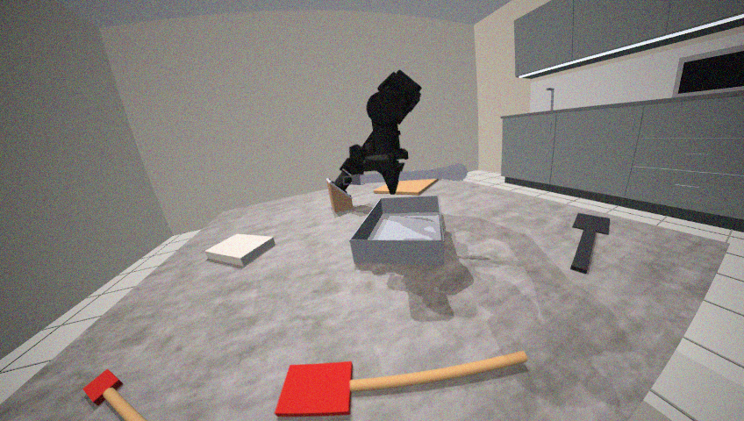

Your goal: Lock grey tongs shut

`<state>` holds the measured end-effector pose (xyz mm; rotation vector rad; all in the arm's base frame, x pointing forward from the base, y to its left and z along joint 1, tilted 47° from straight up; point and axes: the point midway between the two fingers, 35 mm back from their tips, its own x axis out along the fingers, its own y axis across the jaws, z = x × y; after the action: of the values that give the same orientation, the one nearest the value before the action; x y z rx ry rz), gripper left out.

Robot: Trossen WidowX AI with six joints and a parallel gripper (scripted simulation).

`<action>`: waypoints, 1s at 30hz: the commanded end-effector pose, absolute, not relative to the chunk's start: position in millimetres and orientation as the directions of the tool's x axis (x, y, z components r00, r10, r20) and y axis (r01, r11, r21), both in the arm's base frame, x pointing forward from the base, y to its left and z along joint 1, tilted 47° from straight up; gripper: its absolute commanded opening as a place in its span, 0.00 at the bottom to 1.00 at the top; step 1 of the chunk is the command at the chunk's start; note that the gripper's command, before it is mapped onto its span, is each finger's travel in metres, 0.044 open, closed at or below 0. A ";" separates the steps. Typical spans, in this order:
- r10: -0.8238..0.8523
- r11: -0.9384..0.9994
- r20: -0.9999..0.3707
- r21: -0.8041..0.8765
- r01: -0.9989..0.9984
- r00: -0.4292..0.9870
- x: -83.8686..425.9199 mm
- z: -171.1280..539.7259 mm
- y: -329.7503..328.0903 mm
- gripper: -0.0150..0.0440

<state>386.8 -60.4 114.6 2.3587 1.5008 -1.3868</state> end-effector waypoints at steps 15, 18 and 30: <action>0.715 -0.541 -0.683 -0.404 0.738 0.150 377.0 147.6 -71.6 0.00; 0.708 -0.527 -0.689 -0.374 0.763 0.151 375.2 161.0 -58.6 0.00; 0.696 -0.443 -0.701 -0.250 0.861 0.155 354.8 219.0 3.0 0.00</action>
<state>361.4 -9.7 206.9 2.2365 1.5182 -1.1980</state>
